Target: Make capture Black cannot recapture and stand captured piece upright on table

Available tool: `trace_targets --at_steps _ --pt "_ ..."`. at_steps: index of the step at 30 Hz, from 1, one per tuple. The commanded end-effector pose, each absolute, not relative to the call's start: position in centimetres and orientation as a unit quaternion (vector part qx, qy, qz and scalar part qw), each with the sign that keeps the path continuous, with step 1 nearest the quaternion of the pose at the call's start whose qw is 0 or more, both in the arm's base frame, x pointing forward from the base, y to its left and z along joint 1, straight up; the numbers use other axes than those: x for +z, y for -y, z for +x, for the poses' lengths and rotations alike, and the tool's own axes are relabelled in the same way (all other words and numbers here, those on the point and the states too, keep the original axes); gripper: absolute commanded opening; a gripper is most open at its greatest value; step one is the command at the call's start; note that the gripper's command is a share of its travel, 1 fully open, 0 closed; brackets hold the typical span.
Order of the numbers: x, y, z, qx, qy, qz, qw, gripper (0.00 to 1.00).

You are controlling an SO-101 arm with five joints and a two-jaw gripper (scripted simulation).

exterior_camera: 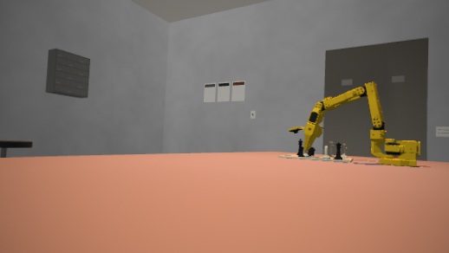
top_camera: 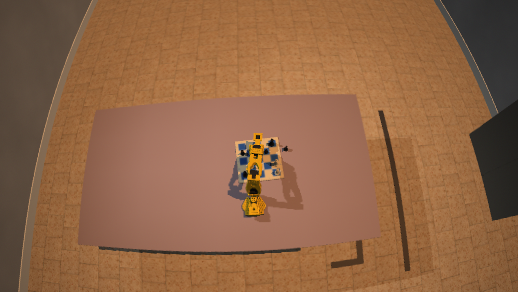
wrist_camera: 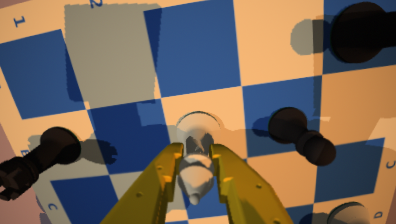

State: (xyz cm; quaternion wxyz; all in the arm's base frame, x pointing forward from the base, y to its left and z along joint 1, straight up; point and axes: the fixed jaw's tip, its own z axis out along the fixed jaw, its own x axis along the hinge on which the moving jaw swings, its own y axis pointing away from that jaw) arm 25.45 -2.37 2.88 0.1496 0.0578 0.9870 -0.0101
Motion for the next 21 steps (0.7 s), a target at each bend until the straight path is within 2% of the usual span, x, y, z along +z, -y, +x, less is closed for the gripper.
trace_targets --at_steps 1,21 --pt "2.61 2.51 25.28 -0.010 -0.988 0.061 0.144 0.03" --pt "2.61 2.51 25.28 -0.010 -0.988 0.061 0.144 0.00"
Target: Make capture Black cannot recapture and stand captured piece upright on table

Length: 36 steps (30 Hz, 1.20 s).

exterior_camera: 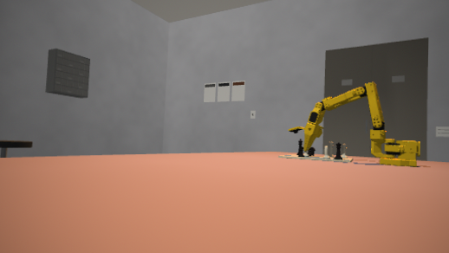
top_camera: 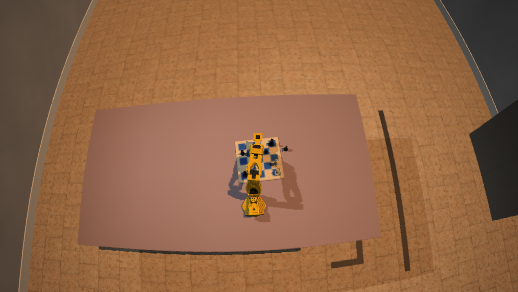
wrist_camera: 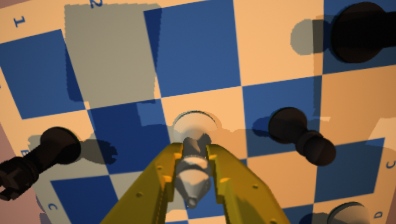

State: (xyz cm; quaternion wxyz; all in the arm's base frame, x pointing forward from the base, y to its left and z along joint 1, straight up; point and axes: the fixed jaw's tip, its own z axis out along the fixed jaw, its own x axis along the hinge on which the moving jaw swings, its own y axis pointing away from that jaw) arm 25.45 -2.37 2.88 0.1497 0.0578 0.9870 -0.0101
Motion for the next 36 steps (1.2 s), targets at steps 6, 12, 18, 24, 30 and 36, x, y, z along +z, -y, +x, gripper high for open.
trace_targets --at_steps 6,12,18,24,30,36 --pt "2.6 2.5 25.3 -0.010 -0.988 0.061 0.144 0.00" --pt "2.6 2.5 25.3 -0.010 -0.988 0.061 0.144 0.00" --pt "2.8 2.5 25.3 -0.010 -0.988 0.061 0.144 0.00" --pt "3.5 2.7 25.3 -0.011 -0.988 0.061 0.144 0.00" --pt "4.3 2.7 25.2 -0.011 -0.988 0.061 0.144 0.00" --pt "5.9 2.7 25.2 -0.011 -0.988 0.061 0.144 0.00"
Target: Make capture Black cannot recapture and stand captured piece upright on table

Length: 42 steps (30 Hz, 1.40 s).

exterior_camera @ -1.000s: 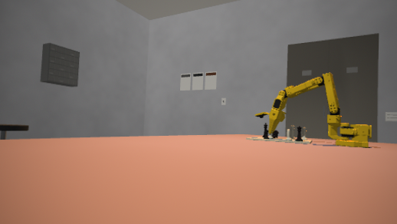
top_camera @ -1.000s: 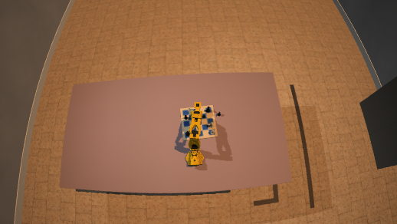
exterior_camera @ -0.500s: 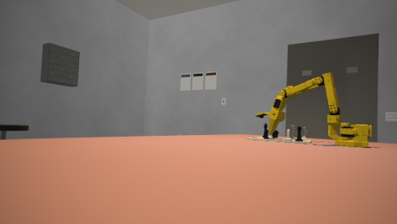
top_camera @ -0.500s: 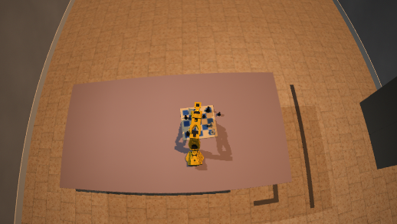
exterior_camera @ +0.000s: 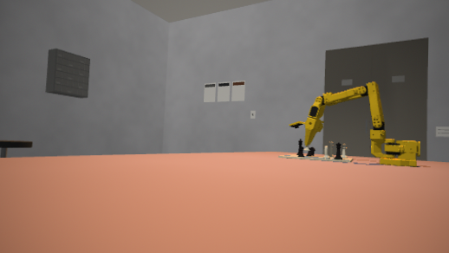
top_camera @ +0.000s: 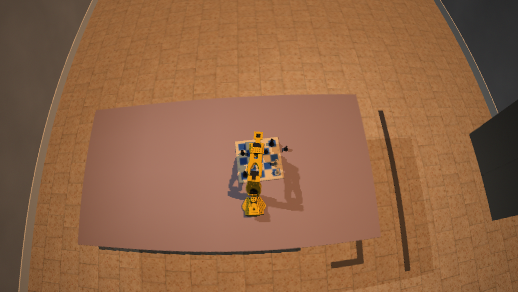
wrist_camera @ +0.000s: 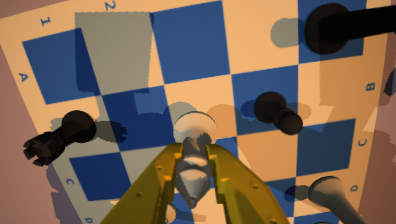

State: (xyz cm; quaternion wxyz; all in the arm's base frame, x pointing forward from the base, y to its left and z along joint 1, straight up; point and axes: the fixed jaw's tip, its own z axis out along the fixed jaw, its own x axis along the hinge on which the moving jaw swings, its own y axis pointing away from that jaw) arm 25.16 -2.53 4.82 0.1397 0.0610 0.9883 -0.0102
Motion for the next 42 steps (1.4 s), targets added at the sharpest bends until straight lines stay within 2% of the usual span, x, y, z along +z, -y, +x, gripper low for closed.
trace_targets --at_steps 1,17,31,42 --pt "6.2 2.7 25.2 -0.011 -0.988 0.061 0.144 0.00" --pt "9.3 2.7 25.1 -0.011 -0.988 0.061 0.144 0.00" --pt "9.8 2.6 25.0 -0.011 -0.988 0.061 0.144 0.00" --pt "9.6 -0.1 21.6 -0.003 -0.990 0.008 0.143 0.00"
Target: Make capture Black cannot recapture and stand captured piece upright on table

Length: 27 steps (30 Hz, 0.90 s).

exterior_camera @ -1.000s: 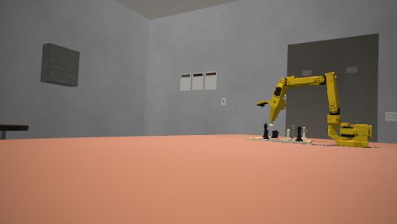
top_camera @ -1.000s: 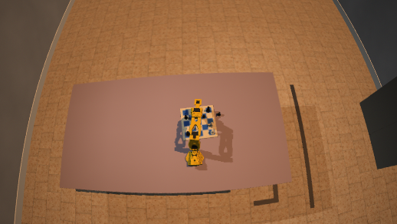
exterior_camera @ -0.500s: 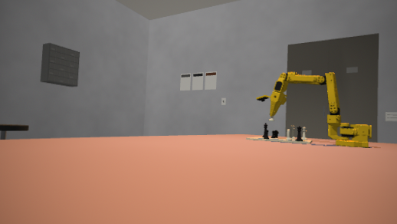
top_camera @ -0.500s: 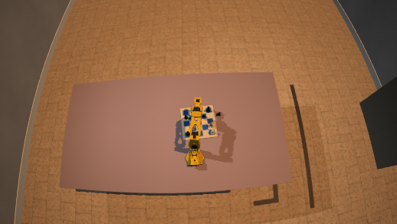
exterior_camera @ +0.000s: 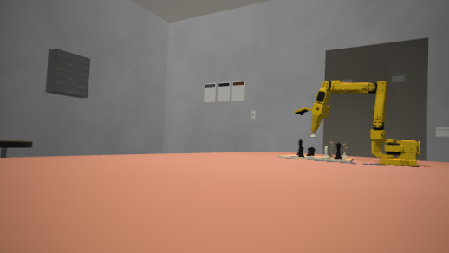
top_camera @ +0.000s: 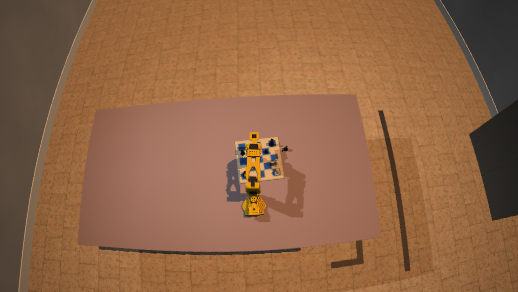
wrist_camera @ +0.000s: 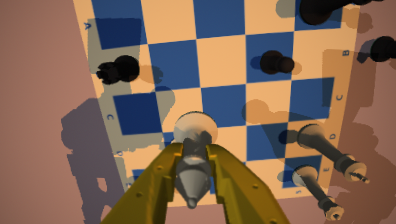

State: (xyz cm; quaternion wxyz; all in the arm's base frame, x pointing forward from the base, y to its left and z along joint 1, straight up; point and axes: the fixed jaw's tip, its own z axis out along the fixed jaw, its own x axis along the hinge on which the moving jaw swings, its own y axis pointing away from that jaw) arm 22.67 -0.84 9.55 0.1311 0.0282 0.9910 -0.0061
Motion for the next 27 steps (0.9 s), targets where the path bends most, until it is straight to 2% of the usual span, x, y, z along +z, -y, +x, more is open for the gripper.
trace_targets --at_steps 1,27 --pt "9.64 -0.10 21.63 -0.003 -0.990 0.008 0.143 0.00" --pt "9.84 -0.82 21.22 -0.001 -0.990 -0.009 0.143 0.00"
